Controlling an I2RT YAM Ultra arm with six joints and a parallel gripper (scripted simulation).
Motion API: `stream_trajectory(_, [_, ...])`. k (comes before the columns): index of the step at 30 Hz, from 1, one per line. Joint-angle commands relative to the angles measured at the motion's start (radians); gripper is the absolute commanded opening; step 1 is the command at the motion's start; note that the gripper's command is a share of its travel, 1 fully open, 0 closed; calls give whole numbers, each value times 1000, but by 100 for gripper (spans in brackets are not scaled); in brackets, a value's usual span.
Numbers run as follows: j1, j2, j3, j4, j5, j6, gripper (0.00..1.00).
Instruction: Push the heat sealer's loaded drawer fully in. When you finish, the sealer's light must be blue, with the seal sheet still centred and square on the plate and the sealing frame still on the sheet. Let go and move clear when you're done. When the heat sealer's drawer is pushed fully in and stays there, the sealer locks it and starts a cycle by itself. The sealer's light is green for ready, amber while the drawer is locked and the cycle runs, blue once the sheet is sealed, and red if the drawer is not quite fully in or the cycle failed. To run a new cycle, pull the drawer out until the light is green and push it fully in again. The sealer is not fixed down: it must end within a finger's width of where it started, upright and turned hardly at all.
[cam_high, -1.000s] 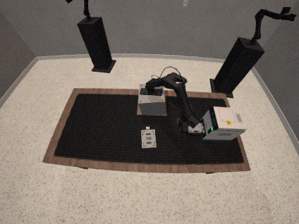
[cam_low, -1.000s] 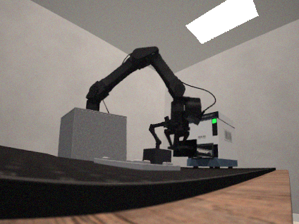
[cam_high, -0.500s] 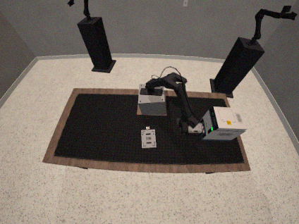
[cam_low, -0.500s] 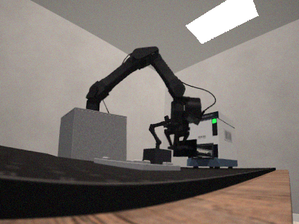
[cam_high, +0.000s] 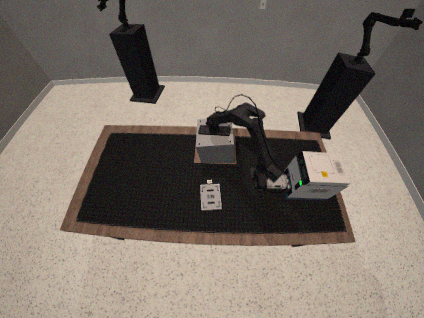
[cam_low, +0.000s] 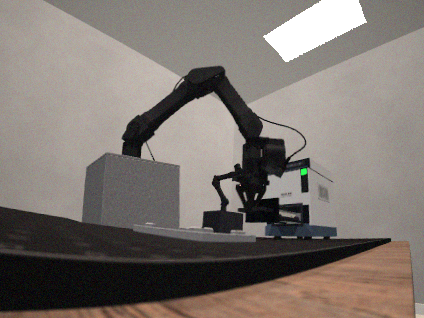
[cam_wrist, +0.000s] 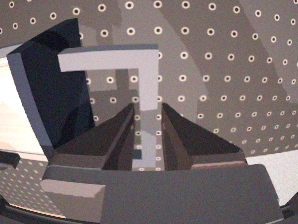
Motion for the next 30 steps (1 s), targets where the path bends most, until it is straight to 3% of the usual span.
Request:
stream_trajectory(1, [-3, -30, 6, 10, 17, -9, 19])
stream_trajectory(18, [-3, -30, 6, 12, 17, -7, 5])
stream_trajectory(19, [-3, -30, 6, 12, 17, -7, 0])
stream_trajectory(30, [-3, -30, 6, 12, 17, -7, 0])
